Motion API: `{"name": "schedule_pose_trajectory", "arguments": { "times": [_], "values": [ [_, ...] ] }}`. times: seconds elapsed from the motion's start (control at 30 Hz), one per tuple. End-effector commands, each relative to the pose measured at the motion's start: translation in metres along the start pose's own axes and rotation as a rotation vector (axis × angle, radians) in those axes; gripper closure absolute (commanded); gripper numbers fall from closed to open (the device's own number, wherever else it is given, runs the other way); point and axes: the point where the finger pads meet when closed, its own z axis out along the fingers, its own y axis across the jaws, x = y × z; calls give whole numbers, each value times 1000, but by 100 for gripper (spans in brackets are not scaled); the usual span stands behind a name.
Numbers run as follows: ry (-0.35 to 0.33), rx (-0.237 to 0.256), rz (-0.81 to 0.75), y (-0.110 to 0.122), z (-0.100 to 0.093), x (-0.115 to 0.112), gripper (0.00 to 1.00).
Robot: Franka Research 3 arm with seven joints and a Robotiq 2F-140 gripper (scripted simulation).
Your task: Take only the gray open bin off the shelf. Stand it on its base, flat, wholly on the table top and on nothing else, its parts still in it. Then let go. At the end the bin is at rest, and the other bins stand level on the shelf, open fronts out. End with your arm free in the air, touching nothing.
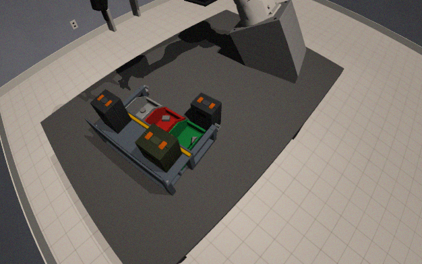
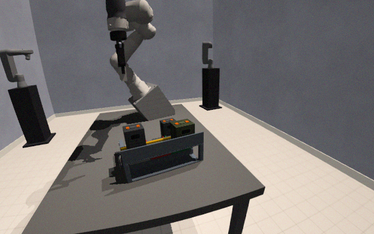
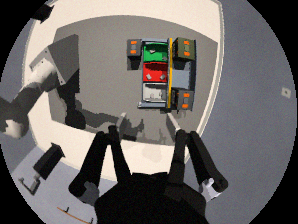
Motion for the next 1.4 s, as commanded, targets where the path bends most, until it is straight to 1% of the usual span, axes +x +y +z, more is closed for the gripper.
{"name": "schedule_pose_trajectory", "arguments": {
  "times": [0.0, 0.17, 1.37],
  "values": [
    [-3, 0, -2, 0, 0, -1, 43],
    [-3, 0, -2, -4, 0, 1, 43],
    [-3, 0, -2, -6, -1, 3, 43]
  ]
}}
